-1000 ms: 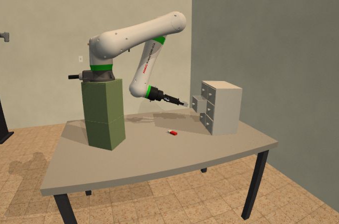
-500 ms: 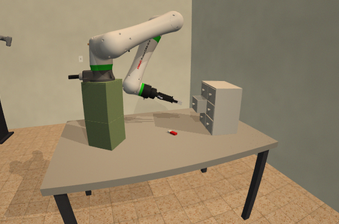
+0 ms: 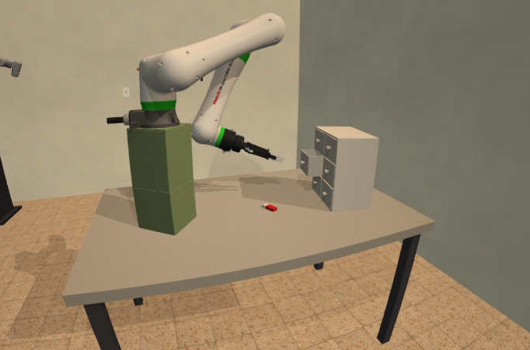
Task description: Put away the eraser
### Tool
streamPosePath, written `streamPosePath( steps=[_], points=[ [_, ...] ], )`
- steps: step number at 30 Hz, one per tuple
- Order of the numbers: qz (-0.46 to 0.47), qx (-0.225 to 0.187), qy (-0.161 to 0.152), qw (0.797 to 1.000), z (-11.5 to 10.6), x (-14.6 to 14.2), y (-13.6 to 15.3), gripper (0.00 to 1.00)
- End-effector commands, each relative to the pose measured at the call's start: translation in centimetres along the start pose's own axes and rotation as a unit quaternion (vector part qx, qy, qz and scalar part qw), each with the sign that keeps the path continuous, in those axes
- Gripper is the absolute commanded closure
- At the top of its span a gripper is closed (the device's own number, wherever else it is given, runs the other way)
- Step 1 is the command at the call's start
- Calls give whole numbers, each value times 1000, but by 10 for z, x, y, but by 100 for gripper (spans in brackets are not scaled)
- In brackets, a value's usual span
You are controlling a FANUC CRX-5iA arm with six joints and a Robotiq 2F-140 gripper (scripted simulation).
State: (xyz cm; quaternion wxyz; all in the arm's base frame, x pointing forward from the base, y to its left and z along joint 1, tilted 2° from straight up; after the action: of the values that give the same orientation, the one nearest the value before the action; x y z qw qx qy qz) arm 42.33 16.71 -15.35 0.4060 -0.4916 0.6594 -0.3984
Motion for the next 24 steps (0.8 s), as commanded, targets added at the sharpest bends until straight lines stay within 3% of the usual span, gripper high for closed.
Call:
streamPosePath(
  steps=[1,6,12,14,19,24],
  points=[
    [-1,-16,2,1000,-4,0,-2,80],
    [-1,-62,7,998,-13,-2,-14,80],
    [-1,-147,18,989,-29,-4,-35,80],
    [-1,-147,18,989,-29,-4,-35,80],
    [-1,-240,30,970,-43,-7,-58,80],
    [-1,-350,44,936,-58,-10,-83,80]
  ],
)
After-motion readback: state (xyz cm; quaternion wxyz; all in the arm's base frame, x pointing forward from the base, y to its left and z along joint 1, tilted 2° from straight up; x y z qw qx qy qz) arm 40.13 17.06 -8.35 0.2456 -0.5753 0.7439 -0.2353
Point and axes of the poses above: the point where the finger pads meet when closed, its own z axis out along the fingers, its own x axis across the jaws, y = z × x, the point moved 8 cm from there along -z, back along the fingers, and after that the axes turned 7 degrees about z, right-handed, at the moved point
